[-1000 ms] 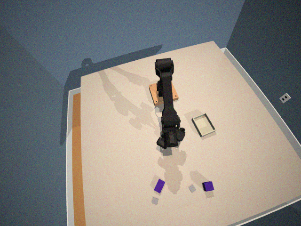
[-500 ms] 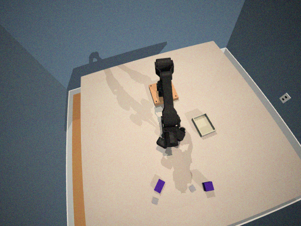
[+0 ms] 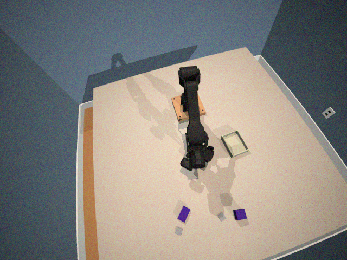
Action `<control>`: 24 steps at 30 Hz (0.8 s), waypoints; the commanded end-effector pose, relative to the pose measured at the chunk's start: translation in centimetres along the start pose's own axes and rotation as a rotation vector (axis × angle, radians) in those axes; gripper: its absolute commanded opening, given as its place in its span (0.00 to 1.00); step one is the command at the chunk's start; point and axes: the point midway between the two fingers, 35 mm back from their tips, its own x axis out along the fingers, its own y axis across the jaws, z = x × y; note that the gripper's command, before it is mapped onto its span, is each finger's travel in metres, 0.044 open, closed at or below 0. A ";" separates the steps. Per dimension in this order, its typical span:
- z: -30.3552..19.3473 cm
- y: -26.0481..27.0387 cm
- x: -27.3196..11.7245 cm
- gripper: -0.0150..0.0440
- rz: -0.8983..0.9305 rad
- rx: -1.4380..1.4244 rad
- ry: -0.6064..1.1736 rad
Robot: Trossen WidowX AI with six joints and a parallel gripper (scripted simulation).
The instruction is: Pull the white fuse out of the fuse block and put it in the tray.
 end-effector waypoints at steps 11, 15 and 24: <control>0.1 0.0 -0.8 0.25 0.000 -0.003 -0.003; 0.1 0.0 -1.0 0.25 0.000 -0.003 -0.004; 0.1 0.0 -1.4 0.25 0.000 -0.004 -0.004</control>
